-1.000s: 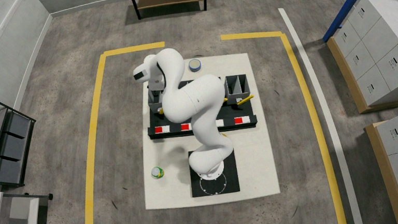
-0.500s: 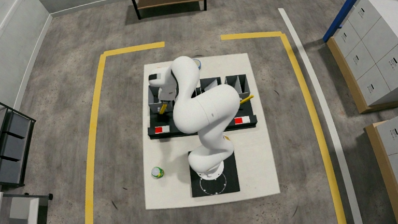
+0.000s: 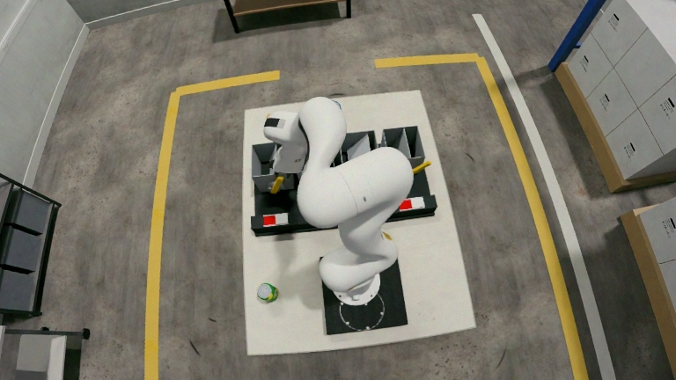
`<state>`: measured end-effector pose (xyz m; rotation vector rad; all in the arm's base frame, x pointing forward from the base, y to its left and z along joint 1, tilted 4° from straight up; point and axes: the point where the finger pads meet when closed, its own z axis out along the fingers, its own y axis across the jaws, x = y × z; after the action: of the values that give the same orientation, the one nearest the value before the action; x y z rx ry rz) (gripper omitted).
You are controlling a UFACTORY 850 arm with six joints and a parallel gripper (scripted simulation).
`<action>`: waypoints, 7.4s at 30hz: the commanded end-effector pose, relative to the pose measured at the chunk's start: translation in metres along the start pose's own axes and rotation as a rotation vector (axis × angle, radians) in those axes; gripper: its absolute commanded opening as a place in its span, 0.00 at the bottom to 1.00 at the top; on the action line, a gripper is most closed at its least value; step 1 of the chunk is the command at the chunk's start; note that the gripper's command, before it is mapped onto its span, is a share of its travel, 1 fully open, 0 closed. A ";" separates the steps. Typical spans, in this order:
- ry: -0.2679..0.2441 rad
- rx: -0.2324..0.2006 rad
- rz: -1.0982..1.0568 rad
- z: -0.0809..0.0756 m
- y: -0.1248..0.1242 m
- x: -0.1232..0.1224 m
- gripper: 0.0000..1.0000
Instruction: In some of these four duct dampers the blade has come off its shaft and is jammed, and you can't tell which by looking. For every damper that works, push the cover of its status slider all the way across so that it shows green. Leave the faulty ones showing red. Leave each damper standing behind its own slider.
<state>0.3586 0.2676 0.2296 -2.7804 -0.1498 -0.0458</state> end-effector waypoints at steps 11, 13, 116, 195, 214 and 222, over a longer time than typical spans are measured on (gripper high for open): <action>0.000 0.011 -0.003 0.003 0.000 0.000 0.39; 0.000 0.011 -0.003 0.006 0.000 0.000 0.39; 0.000 0.011 -0.003 0.079 0.000 0.000 0.19; 0.000 -0.360 -0.003 0.085 -0.037 -0.001 0.19; 0.000 -0.365 -0.003 0.085 -0.037 -0.001 0.19; 0.000 -0.365 -0.003 0.085 -0.037 -0.001 0.23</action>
<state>0.3547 0.3318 0.1619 -3.1449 -0.1586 -0.0803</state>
